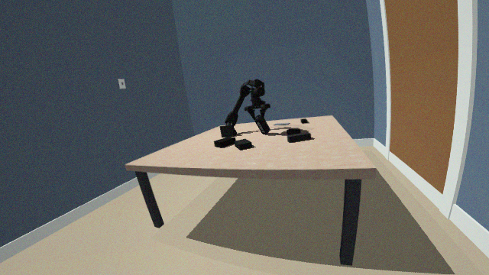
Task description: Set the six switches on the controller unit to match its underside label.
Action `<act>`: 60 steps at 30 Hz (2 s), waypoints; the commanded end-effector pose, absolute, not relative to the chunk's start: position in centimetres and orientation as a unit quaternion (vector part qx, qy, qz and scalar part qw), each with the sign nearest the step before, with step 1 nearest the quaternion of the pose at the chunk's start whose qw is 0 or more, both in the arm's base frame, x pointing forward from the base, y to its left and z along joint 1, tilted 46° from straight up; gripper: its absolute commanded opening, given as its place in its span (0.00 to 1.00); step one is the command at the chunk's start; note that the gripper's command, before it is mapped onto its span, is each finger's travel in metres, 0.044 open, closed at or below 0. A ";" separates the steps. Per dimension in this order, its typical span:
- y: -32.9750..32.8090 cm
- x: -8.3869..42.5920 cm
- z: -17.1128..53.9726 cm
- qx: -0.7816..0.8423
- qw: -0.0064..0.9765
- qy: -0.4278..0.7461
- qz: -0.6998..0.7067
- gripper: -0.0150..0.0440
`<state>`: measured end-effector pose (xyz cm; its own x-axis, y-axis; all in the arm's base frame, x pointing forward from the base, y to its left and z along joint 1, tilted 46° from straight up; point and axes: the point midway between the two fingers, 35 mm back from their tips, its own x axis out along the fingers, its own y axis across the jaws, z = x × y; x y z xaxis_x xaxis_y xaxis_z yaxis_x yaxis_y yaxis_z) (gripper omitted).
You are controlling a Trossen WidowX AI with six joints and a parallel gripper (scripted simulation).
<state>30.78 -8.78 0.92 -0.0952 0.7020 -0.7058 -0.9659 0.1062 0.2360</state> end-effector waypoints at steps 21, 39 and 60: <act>-9.4 30.0 -0.9 -0.180 0.645 0.366 0.647 0.83; -9.8 29.7 -2.2 -0.180 0.645 0.366 0.646 0.83; -10.2 29.3 -3.8 -0.181 0.645 0.366 0.646 0.82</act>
